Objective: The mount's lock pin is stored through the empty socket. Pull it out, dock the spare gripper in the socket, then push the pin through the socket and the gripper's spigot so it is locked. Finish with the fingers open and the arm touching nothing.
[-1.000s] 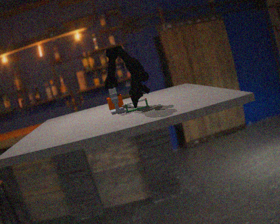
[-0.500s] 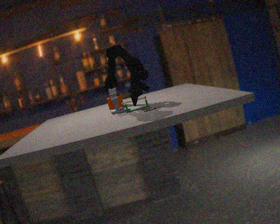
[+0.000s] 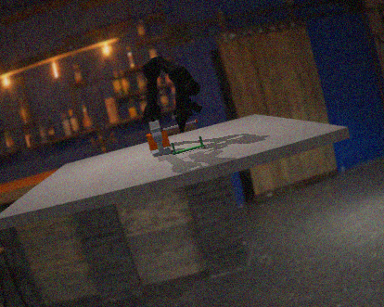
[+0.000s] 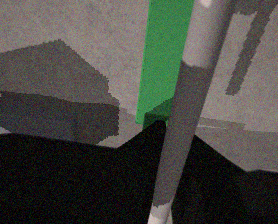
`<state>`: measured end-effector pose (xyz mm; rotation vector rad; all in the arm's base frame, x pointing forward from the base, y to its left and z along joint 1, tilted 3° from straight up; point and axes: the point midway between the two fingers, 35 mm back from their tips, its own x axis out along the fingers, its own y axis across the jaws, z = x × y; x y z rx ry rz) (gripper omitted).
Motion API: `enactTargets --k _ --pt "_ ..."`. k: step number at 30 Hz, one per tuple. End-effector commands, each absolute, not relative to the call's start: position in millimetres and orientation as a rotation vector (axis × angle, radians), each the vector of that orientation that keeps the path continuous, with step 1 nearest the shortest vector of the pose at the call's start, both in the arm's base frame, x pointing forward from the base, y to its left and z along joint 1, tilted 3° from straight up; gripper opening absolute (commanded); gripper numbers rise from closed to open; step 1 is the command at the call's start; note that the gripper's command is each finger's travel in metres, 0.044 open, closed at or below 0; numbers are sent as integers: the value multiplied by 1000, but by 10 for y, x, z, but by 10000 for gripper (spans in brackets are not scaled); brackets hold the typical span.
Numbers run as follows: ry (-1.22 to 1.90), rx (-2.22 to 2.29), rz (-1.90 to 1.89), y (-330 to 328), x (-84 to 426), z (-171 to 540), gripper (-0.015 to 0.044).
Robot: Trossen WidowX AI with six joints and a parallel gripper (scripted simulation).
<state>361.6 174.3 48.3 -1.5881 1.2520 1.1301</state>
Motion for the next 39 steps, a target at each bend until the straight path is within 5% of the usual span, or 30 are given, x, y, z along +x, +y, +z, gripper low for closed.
enactTargets --k 1,39 --pt "1259 -1589 1134 1738 3610 450 0" --pt "1258 -1589 1148 1662 2685 648 0"
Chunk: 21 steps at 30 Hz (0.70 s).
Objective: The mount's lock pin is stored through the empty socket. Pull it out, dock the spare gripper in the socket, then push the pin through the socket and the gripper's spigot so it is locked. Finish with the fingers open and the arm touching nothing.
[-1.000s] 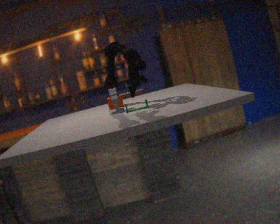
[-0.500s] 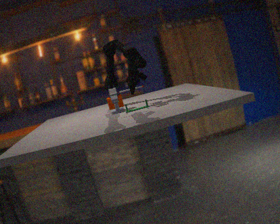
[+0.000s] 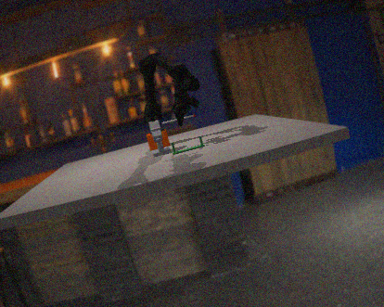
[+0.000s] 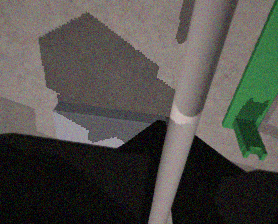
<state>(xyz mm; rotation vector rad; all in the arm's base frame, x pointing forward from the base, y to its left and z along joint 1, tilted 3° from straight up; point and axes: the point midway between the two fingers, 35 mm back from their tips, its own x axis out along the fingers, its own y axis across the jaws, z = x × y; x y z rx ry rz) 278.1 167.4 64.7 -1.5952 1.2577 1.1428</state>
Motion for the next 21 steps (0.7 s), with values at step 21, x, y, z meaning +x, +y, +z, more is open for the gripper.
enactTargets --k 21 --pt "1249 -1594 1148 1627 2625 104 0"
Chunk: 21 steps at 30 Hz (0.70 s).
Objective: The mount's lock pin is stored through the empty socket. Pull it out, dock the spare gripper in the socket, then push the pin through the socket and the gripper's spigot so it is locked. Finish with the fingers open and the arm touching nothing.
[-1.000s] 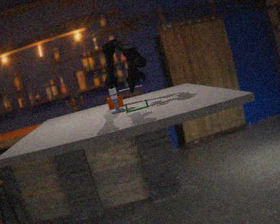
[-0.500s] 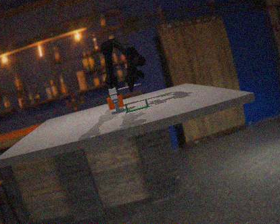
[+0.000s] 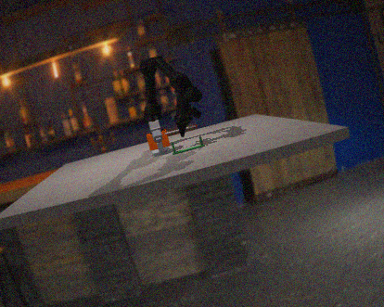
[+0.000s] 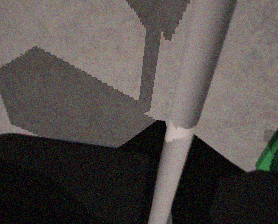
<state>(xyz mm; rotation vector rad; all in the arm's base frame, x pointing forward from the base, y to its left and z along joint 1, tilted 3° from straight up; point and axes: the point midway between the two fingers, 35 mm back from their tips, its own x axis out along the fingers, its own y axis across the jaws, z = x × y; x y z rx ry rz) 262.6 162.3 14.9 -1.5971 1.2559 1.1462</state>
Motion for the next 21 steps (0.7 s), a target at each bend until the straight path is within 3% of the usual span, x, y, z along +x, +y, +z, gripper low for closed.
enactTargets --k 1,21 --pt "1249 -1594 1149 1620 2628 109 0" --pt "1245 -1595 1144 1476 2666 155 0"
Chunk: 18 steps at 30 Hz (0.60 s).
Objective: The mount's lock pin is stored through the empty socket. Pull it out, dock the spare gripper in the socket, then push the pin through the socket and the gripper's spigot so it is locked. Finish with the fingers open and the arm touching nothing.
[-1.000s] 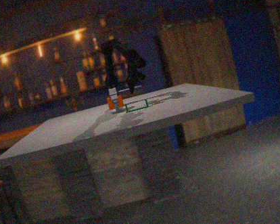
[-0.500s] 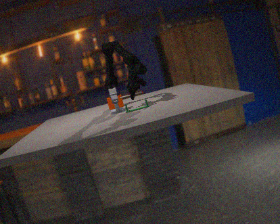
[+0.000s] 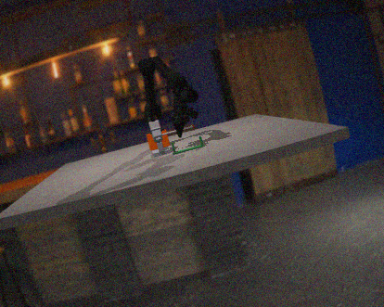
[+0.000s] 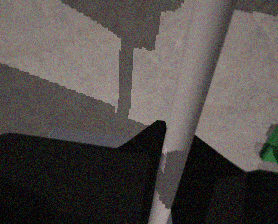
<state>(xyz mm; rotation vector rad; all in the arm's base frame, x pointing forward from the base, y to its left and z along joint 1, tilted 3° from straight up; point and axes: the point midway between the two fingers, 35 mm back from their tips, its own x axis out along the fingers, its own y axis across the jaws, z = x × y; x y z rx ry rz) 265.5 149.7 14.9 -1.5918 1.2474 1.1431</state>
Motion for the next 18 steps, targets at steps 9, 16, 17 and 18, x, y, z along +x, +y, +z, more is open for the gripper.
enactTargets --k 9,16,17,18 --pt "1245 -1595 1145 1412 2675 151 0" --pt "1244 -1595 1145 1368 2684 153 0" --pt "1245 -1595 1145 1361 2686 154 0" --pt "1245 -1595 1145 1352 2688 154 0"
